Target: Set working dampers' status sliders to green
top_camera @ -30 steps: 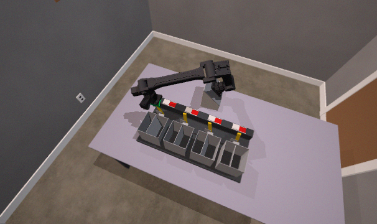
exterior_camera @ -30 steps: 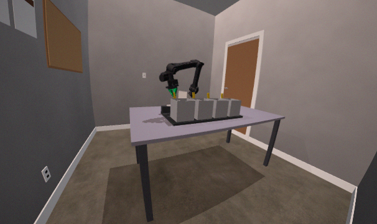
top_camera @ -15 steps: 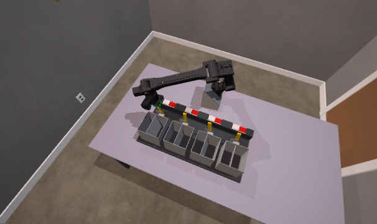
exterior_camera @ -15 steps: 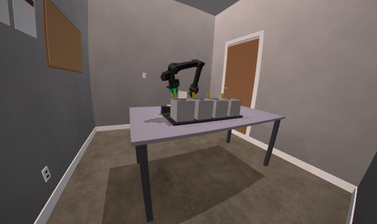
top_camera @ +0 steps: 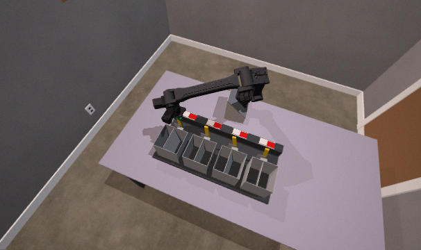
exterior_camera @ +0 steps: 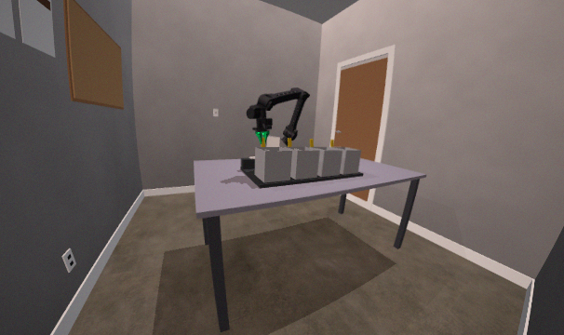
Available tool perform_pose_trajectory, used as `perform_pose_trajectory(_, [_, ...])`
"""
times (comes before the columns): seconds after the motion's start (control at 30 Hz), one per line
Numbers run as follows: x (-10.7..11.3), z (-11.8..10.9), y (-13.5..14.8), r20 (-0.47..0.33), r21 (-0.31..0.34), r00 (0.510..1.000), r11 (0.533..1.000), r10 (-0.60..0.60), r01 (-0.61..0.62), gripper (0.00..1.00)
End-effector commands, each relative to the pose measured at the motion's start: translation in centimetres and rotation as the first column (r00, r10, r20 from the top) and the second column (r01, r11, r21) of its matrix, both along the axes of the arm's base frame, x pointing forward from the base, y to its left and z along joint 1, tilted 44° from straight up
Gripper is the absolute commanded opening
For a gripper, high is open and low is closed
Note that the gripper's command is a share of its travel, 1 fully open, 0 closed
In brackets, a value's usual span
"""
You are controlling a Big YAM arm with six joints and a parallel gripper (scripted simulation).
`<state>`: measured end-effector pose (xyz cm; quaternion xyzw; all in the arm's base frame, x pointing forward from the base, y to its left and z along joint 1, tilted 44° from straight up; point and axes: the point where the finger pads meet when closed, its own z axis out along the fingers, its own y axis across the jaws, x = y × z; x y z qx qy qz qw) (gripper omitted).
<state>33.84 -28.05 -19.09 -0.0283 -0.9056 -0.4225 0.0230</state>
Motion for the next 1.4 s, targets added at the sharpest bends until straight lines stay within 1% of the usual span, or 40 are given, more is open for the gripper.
perform_pose_trajectory(0.0, [1.19,1.05,0.00,0.008,-0.041,1.000,0.999,0.005,-0.005,0.17])
perform_pose_trajectory(0.2, [1.20,1.31,0.25,0.007,-0.079,1.000,0.997,0.008,-0.007,0.17])
perform_pose_trajectory(0.4, [1.24,1.45,0.40,0.007,-0.096,1.000,0.995,0.008,-0.007,0.17])
perform_pose_trajectory(0.53, [1.14,1.18,0.56,-0.003,-0.086,1.000,0.996,0.007,-0.007,0.17])
perform_pose_trajectory(1.13, [1.01,1.29,0.69,-0.002,-0.088,1.000,0.996,0.008,-0.008,0.17])
perform_pose_trajectory(1.17, [1.01,1.29,0.69,-0.002,-0.088,1.000,0.996,0.008,-0.008,0.21])
perform_pose_trajectory(1.23, [1.01,1.29,0.69,-0.002,-0.088,1.000,0.996,0.008,-0.008,0.21])
perform_pose_trajectory(1.27, [1.01,1.29,0.69,-0.002,-0.088,1.000,0.996,0.008,-0.008,0.25])
perform_pose_trajectory(1.33, [0.98,1.07,0.73,-0.004,-0.086,1.000,0.996,0.007,-0.008,0.25])
perform_pose_trajectory(1.37, [0.92,0.82,0.80,-0.007,-0.083,1.000,0.997,0.007,-0.008,0.29])
